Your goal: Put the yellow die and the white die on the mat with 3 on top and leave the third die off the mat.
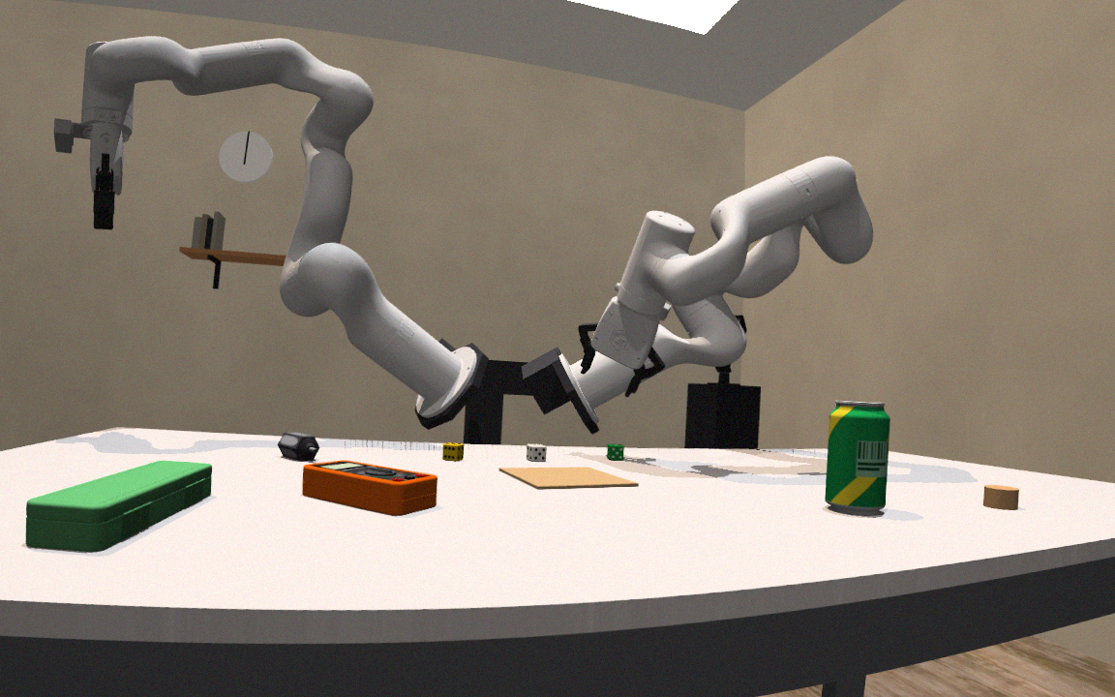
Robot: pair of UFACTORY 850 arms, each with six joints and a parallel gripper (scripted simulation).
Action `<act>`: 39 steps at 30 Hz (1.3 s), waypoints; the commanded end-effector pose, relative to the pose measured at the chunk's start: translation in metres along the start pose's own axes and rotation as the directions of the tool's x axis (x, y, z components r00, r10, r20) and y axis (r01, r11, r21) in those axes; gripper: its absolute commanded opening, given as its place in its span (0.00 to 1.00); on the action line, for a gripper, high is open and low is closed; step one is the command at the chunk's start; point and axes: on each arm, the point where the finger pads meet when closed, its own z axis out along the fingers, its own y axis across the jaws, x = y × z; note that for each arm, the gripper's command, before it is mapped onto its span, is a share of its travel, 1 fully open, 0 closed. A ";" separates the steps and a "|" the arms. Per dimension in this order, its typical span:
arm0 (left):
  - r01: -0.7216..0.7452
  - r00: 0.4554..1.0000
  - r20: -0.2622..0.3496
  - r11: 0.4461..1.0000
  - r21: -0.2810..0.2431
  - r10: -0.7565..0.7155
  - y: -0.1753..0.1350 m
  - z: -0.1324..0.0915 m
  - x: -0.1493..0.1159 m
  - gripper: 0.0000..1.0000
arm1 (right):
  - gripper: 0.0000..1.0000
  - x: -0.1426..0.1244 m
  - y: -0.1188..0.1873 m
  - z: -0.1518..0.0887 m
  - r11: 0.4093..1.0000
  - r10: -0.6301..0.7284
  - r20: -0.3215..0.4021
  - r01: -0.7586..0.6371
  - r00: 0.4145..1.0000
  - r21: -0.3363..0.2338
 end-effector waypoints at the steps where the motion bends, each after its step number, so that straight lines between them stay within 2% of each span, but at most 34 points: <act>1: 0.000 1.000 0.001 1.000 0.000 0.000 0.000 -0.001 0.000 1.00 | 1.00 0.001 0.015 -0.001 0.994 0.056 -0.007 -0.057 0.998 -0.090; 4: 0.000 1.000 0.001 1.000 0.000 0.000 0.000 -0.001 0.000 1.00 | 1.00 0.000 0.027 -0.003 0.983 0.103 -0.013 -0.104 0.995 -0.151; 7: 0.000 1.000 0.001 1.000 0.000 0.000 0.000 -0.001 0.000 1.00 | 1.00 0.000 0.027 -0.003 0.983 0.103 -0.013 -0.104 0.995 -0.151; 13: 0.000 1.000 0.001 1.000 0.000 0.000 0.000 -0.001 0.000 1.00 | 1.00 -0.004 0.048 -0.007 0.947 0.186 -0.030 -0.188 0.982 -0.259; 14: 0.000 1.000 0.001 1.000 0.000 0.000 0.000 -0.001 0.000 1.00 | 1.00 -0.004 0.048 -0.007 0.947 0.186 -0.030 -0.188 0.982 -0.259; 22: 0.000 1.000 0.001 1.000 0.000 0.000 0.000 -0.001 0.000 1.00 | 1.00 -0.009 0.071 -0.015 0.885 0.274 -0.061 -0.277 0.960 -0.374; 24: 0.000 1.000 0.001 1.000 0.000 0.000 0.000 -0.001 0.000 1.00 | 1.00 -0.009 0.071 -0.015 0.885 0.274 -0.061 -0.277 0.960 -0.374; 31: 0.000 1.000 0.001 1.000 0.000 0.000 0.000 -0.001 0.000 1.00 | 1.00 -0.014 0.085 -0.022 0.831 0.330 -0.087 -0.333 0.940 -0.446; 39: 0.000 1.000 0.001 1.000 0.000 0.000 0.000 -0.001 0.000 1.00 | 1.00 -0.019 0.095 -0.028 0.781 0.371 -0.112 -0.375 0.922 -0.500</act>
